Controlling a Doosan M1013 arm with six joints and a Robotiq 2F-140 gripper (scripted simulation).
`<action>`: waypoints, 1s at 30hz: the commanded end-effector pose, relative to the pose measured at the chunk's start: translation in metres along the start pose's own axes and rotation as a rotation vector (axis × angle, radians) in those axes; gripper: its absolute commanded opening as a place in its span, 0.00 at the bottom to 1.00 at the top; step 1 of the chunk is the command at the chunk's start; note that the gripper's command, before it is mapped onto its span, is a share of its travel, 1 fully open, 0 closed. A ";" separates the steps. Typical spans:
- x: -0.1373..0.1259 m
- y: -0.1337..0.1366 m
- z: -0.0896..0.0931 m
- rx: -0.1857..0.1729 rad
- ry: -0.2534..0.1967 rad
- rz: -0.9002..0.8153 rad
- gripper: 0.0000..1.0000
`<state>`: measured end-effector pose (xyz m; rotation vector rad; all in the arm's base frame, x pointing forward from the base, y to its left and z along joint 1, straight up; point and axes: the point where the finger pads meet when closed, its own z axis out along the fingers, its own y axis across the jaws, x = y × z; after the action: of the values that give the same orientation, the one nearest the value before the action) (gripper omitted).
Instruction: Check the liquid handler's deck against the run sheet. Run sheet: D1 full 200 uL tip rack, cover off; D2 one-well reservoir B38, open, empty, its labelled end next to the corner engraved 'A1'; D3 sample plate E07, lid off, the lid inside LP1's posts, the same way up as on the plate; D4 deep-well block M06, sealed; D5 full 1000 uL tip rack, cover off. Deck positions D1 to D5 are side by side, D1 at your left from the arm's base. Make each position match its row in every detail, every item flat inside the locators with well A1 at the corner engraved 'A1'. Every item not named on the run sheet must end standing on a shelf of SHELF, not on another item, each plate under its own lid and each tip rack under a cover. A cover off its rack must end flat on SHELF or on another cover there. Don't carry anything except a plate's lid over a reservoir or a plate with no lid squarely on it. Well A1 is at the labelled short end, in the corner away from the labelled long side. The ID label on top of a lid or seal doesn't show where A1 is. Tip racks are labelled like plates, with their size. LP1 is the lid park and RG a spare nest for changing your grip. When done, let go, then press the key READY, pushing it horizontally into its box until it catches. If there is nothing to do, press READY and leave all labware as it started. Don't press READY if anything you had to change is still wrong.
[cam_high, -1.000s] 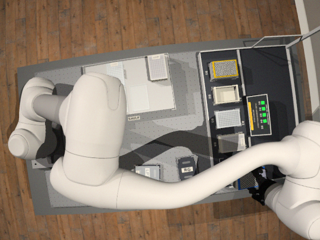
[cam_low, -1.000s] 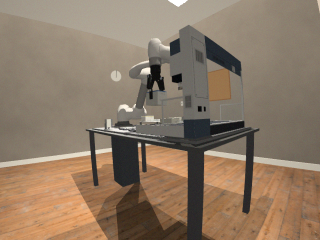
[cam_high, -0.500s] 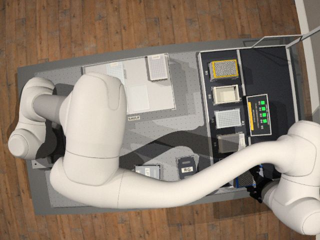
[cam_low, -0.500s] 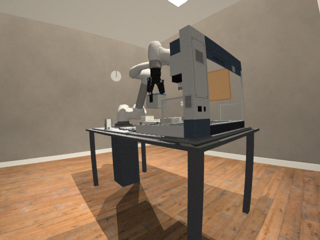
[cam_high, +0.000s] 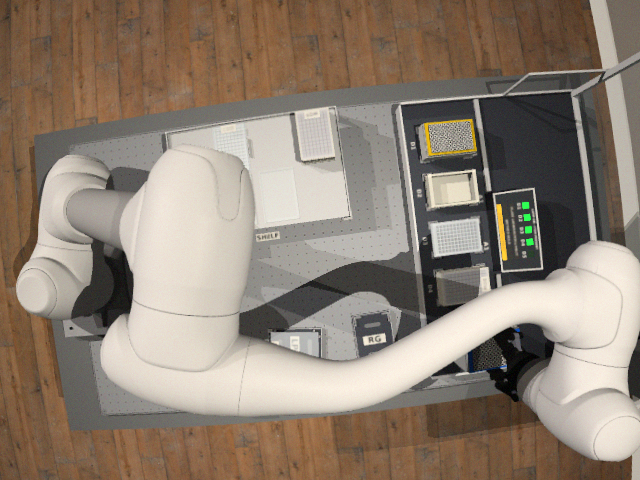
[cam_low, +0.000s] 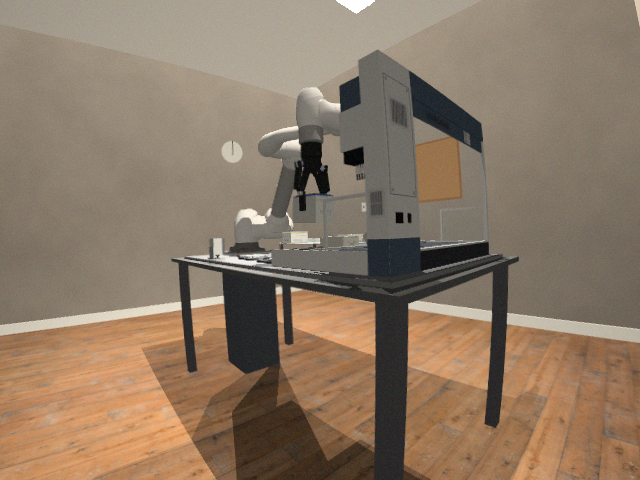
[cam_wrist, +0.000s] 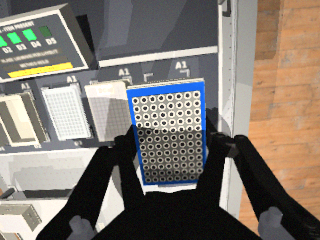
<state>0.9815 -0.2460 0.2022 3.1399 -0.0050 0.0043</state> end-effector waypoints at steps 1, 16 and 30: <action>0.000 0.000 0.002 0.000 0.002 0.000 0.10; 0.000 0.000 0.024 0.000 0.002 0.000 0.10; 0.000 0.000 0.044 0.000 0.002 0.000 0.10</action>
<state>0.9816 -0.2461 0.1588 3.1399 -0.0050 0.0043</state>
